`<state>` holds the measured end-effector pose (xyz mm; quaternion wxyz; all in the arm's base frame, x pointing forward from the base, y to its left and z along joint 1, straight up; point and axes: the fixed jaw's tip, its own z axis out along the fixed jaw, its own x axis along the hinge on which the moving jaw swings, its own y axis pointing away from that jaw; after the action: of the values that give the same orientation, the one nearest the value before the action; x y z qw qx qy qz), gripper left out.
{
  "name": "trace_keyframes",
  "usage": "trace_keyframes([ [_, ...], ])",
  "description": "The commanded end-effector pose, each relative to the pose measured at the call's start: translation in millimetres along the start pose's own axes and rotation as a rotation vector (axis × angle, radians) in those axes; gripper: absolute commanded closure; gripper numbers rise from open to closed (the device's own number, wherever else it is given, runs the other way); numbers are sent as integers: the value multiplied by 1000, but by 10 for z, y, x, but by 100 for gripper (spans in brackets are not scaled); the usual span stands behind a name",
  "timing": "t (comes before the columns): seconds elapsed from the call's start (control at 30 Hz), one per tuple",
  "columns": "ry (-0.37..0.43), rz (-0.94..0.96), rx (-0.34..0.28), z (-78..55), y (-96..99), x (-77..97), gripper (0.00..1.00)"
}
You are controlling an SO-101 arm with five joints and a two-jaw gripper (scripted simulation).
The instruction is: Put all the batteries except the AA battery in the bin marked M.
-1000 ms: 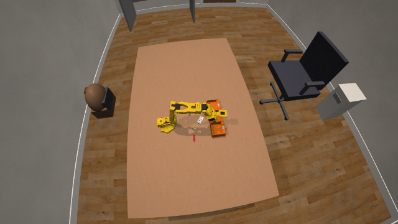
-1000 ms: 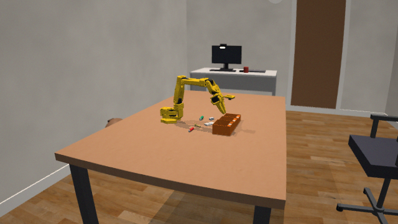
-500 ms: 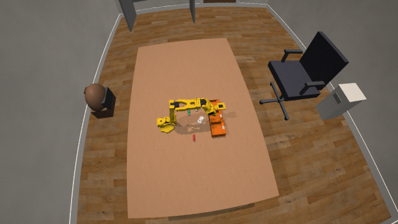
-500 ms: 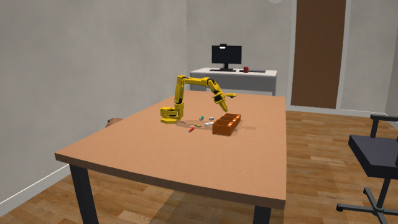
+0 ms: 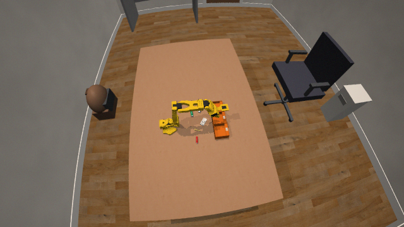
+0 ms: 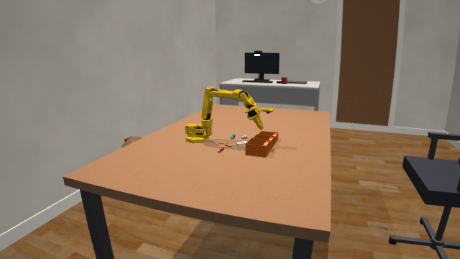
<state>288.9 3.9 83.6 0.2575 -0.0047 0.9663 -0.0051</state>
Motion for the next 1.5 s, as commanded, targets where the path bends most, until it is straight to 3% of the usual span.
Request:
trace_keyframes([
  [0.0,-71,-1,-5,-119,27,-117,93],
  [1.2,-71,-2,-6,-119,32,-118,93],
  [1.47,-72,-54,-38,-97,214,-135,93],
])
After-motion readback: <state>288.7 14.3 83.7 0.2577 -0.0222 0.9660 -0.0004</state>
